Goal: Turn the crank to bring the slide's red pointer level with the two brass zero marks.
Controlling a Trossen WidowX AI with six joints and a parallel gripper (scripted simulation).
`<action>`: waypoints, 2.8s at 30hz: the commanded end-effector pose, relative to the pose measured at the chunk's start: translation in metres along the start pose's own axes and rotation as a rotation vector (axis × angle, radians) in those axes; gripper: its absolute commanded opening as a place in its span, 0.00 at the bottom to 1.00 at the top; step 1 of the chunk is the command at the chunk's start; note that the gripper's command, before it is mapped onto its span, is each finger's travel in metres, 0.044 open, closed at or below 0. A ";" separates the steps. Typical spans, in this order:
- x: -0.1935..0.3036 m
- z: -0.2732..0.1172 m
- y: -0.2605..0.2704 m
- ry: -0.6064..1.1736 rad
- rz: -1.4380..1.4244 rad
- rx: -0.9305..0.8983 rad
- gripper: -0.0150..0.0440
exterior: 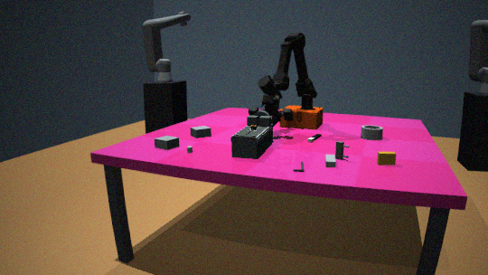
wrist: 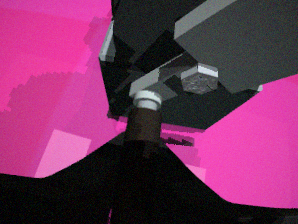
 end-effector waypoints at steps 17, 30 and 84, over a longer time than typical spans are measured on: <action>0.001 0.004 -0.014 0.003 -0.003 0.009 0.25; 0.000 0.005 -0.021 0.003 -0.004 0.010 0.25; -0.002 0.004 -0.022 0.003 -0.004 0.010 0.25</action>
Point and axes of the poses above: the point midway between the two fingers, 35 mm back from their tips, its own z axis out along the fingers, its own y axis across the jaws, x = y × z, the point moved 1 cm from there along -z, back along the fingers, and after that the axes turned 12 degrees about z, right-handed, at the moved point
